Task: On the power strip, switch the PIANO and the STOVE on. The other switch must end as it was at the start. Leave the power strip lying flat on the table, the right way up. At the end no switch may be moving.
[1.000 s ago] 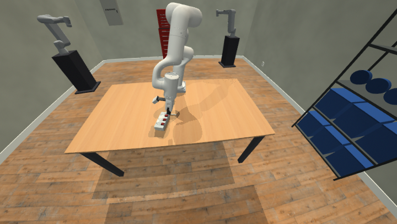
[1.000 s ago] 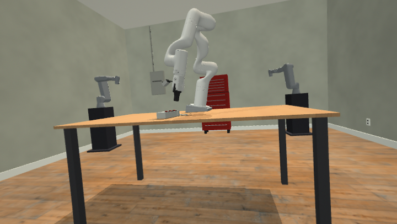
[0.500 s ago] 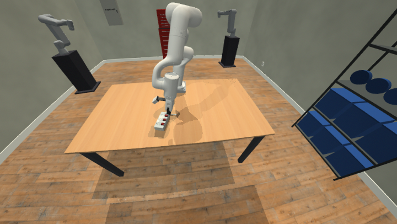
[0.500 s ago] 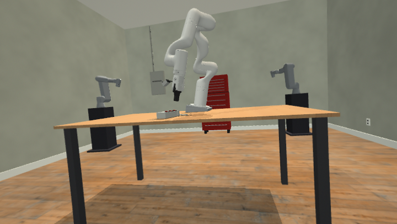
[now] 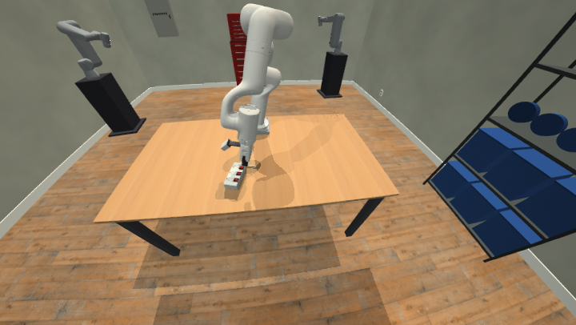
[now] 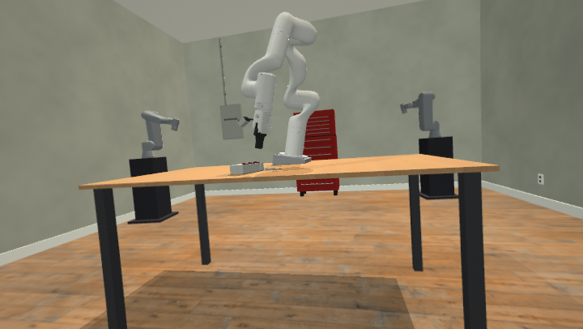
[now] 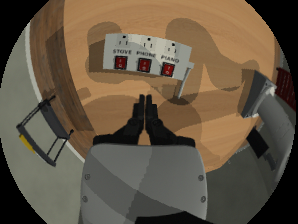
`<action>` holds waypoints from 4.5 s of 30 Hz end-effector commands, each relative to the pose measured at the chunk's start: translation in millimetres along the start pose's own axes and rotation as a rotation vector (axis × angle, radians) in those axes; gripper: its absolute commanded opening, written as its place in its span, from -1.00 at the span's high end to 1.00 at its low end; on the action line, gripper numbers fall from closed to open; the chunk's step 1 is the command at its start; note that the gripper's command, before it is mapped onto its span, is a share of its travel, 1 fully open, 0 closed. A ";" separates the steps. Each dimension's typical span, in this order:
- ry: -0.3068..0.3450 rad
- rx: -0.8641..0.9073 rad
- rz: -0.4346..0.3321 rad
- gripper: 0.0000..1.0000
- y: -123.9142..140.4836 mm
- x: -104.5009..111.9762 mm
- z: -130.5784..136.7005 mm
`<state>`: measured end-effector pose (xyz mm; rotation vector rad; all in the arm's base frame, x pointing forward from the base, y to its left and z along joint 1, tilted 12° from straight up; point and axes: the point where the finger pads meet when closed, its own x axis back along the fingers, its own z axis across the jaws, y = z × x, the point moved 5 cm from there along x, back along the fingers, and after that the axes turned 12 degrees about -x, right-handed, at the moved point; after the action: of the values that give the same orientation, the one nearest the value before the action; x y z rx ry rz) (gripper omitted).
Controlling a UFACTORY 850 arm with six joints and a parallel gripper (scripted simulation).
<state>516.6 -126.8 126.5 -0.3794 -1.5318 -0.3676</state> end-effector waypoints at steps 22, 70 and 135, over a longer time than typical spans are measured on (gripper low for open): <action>-0.002 0.000 0.000 1.00 7.6 -37.2 3.0; -0.002 0.000 0.000 1.00 9.5 -47.3 4.5; -0.002 0.000 0.000 1.00 -0.1 -0.3 1.3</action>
<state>514.6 -126.0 125.5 -0.3799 -1.5318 -0.3673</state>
